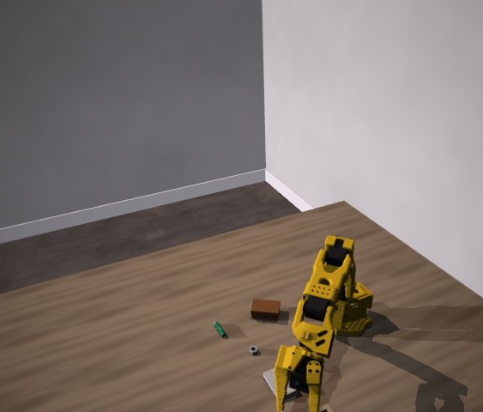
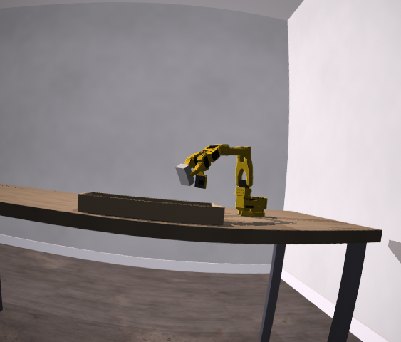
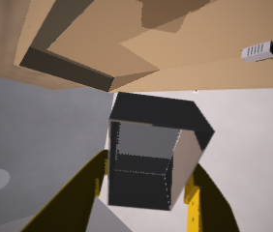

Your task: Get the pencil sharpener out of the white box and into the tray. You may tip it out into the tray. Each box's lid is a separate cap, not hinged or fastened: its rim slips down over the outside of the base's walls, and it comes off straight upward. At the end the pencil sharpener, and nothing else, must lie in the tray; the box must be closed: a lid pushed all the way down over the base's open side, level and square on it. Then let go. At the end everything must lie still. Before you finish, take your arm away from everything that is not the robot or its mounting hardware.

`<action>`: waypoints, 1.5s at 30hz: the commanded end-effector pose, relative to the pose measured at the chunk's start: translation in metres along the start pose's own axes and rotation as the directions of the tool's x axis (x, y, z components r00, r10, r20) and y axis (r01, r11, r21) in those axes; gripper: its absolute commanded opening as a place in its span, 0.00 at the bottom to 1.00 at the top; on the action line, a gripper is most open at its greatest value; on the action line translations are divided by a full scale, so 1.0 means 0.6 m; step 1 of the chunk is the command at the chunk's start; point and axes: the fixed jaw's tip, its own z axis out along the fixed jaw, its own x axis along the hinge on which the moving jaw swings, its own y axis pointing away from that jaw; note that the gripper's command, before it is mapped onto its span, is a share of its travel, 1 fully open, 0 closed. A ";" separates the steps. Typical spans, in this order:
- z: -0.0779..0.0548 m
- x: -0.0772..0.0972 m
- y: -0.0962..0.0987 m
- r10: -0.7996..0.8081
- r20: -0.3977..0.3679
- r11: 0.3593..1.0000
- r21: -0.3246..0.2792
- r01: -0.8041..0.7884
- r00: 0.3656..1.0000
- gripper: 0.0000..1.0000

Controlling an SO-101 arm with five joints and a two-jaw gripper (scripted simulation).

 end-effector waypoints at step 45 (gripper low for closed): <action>-0.091 -0.167 -0.004 -0.010 0.679 0.999 0.029 -0.013 0.734 0.21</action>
